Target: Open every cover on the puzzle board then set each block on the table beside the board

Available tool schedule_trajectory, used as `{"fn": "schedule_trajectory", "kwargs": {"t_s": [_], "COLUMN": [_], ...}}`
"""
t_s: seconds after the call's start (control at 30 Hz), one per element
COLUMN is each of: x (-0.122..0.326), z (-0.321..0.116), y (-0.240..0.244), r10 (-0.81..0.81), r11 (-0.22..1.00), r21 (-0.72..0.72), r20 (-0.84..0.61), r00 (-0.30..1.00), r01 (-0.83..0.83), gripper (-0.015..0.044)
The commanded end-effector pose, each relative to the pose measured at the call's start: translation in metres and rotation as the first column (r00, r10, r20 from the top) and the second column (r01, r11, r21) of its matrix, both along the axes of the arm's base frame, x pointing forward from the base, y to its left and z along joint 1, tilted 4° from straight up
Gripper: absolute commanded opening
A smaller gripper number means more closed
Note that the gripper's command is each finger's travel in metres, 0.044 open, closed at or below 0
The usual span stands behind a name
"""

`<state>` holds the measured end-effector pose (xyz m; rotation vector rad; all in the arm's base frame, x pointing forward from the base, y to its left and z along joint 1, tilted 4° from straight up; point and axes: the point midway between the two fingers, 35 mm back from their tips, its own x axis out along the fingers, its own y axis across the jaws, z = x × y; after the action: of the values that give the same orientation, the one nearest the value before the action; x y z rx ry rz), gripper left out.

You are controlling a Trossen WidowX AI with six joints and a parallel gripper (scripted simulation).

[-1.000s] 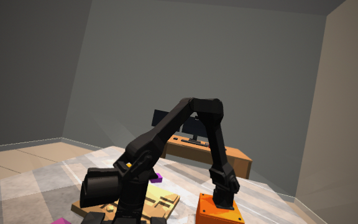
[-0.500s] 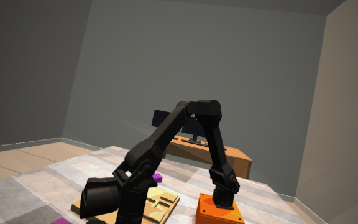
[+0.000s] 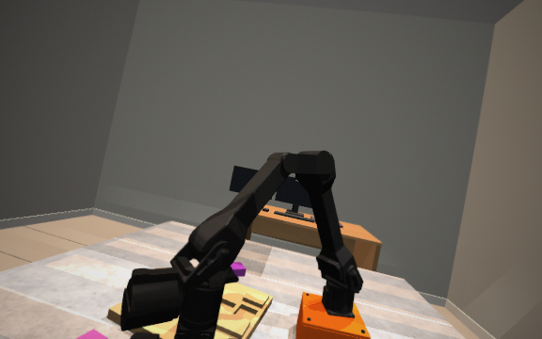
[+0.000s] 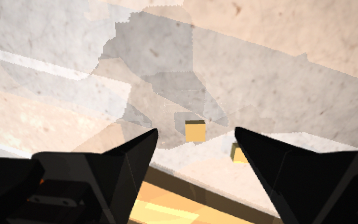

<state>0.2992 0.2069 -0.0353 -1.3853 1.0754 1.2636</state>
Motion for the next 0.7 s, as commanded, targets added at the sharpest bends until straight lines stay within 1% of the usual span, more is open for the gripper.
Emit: {"fn": "schedule_trajectory", "kwargs": {"t_s": [0.0, 0.67], "x": [0.0, -0.006], "z": [0.007, 0.071], "y": [0.001, 0.001], "r10": [0.0, 0.003], "r11": [1.0, 1.0], "r21": [0.0, -0.005], "r20": [0.0, -0.002], "r00": [1.0, 1.0], "r01": [0.0, -0.003], "gripper": [0.044, 0.044]}}
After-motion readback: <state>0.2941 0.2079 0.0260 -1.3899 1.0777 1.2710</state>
